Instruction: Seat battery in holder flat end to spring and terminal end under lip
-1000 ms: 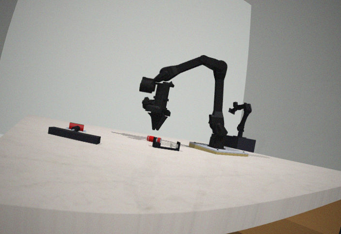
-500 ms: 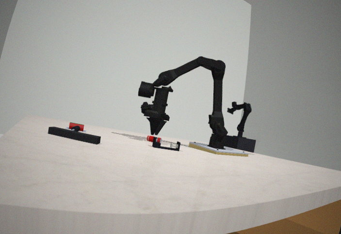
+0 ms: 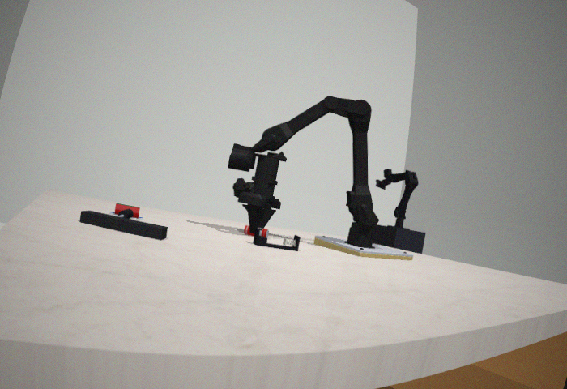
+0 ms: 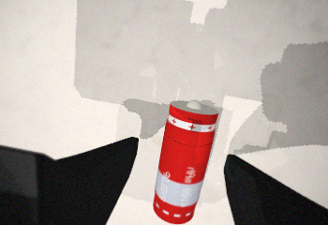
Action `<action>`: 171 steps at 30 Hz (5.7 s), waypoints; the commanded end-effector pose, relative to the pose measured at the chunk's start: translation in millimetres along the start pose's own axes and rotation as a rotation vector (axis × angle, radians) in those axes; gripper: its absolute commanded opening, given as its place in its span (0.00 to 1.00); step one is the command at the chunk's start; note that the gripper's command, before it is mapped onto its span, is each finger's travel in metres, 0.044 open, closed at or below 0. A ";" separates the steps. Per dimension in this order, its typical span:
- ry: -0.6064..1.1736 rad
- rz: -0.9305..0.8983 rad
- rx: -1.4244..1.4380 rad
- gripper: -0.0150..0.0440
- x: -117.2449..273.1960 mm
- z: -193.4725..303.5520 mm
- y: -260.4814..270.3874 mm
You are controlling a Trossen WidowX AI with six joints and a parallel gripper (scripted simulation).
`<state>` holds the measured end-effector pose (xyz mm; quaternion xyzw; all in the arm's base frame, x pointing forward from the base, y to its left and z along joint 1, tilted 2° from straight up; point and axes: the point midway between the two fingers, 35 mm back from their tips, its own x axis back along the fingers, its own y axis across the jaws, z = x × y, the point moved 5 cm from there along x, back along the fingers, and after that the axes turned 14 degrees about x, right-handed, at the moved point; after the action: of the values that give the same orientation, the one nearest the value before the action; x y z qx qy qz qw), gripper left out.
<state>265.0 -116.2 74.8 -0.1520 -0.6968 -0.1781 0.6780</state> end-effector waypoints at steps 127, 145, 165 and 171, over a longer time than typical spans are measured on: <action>-0.501 0.001 0.481 0.40 7.8 87.1 189.8; -0.483 -0.001 0.481 0.40 5.4 90.4 188.5; -0.459 -0.006 0.483 0.40 6.4 99.4 186.0; -0.461 -0.008 0.483 0.40 6.5 103.1 184.8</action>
<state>263.5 94.7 88.7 -0.0220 -0.8563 0.0280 0.5153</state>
